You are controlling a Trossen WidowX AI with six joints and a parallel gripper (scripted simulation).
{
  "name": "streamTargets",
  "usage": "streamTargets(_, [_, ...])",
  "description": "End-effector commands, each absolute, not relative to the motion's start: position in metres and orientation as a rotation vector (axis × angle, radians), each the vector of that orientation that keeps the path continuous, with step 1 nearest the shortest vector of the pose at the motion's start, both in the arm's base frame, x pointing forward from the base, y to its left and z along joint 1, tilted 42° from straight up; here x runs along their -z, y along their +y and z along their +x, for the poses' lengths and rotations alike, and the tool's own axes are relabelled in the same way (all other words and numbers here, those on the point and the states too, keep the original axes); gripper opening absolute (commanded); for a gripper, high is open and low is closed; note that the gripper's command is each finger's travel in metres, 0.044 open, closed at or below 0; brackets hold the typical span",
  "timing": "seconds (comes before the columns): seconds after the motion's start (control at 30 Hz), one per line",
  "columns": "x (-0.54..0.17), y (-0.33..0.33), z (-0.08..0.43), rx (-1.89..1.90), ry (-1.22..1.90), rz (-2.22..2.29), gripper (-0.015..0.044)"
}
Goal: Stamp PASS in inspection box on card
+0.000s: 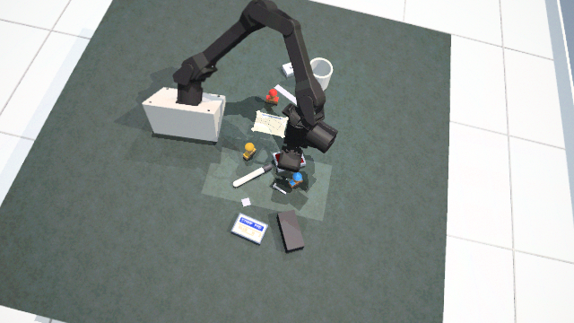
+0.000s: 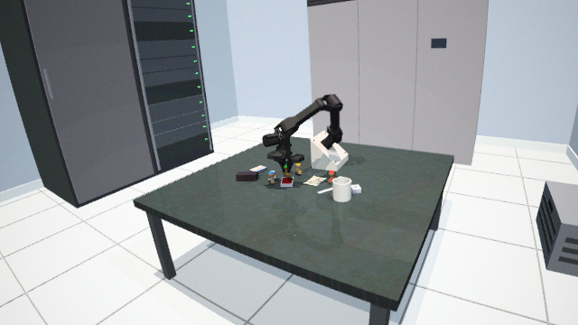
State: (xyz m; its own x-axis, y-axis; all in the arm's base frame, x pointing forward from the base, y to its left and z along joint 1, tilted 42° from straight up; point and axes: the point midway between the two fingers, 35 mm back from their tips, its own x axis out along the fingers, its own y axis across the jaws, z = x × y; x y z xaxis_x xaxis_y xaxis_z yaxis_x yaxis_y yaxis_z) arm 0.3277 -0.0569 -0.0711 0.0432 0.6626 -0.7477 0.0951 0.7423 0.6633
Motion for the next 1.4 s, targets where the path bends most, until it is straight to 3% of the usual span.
streamTargets(0.0, [0.066,-0.063,0.329,-0.485,1.485,0.638,0.0])
streamTargets(0.63, [0.044,-0.079,0.327,-0.47,1.492,0.653,0.0])
streamTargets(1.37, [0.002,-0.035,0.304,0.04,1.651,1.156,0.0])
